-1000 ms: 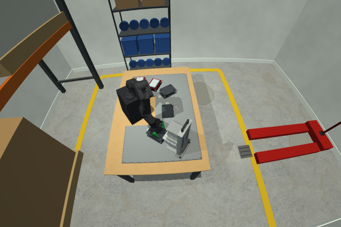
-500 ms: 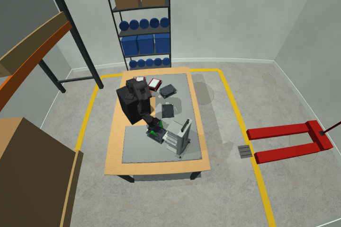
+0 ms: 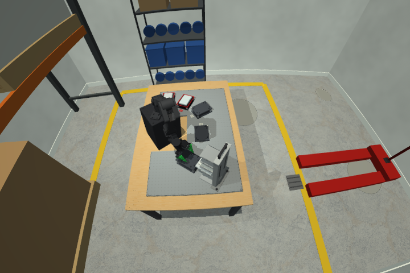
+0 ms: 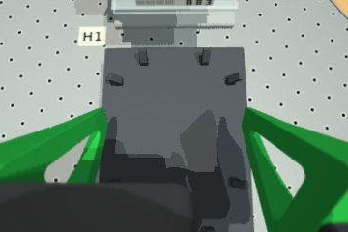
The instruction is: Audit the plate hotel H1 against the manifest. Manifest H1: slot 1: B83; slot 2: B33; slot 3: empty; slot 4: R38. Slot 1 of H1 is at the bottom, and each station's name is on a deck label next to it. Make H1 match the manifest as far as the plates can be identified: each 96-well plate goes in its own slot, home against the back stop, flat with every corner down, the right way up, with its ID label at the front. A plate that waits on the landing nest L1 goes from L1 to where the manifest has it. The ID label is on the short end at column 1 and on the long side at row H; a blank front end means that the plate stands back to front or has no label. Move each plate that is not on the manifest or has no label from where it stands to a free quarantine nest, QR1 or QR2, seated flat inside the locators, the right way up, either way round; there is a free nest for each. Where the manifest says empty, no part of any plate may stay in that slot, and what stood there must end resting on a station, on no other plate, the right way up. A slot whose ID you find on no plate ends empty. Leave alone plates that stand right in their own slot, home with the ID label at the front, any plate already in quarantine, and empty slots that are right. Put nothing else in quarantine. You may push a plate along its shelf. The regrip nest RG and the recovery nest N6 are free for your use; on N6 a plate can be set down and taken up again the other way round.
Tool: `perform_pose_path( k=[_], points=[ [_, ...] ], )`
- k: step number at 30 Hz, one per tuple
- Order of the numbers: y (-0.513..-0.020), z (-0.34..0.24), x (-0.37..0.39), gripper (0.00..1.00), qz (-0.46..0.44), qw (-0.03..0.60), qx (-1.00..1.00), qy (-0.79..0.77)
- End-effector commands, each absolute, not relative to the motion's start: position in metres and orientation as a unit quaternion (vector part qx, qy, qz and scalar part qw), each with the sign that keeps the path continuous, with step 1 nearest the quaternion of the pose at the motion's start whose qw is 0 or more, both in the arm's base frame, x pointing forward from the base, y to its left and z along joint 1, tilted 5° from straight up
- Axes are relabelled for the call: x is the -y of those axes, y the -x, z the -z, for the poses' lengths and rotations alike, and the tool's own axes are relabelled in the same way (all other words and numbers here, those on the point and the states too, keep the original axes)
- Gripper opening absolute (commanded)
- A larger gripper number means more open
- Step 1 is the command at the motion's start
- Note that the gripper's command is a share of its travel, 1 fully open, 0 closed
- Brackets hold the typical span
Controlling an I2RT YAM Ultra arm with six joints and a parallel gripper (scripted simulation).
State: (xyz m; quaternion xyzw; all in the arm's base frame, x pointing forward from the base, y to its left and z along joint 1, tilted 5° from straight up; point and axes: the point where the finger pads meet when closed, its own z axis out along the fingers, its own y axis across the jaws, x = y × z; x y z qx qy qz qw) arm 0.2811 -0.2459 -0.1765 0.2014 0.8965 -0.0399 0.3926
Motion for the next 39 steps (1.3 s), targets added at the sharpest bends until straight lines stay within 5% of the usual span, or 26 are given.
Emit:
perform_pose_path(
  k=[1, 39],
  points=[
    [-0.27, 0.182, 0.239, 0.0, 0.036, 0.393, -0.896, -0.202],
    [-0.296, 0.167, 0.257, 0.0, 0.05, 0.413, -0.889, -0.191]
  ],
)
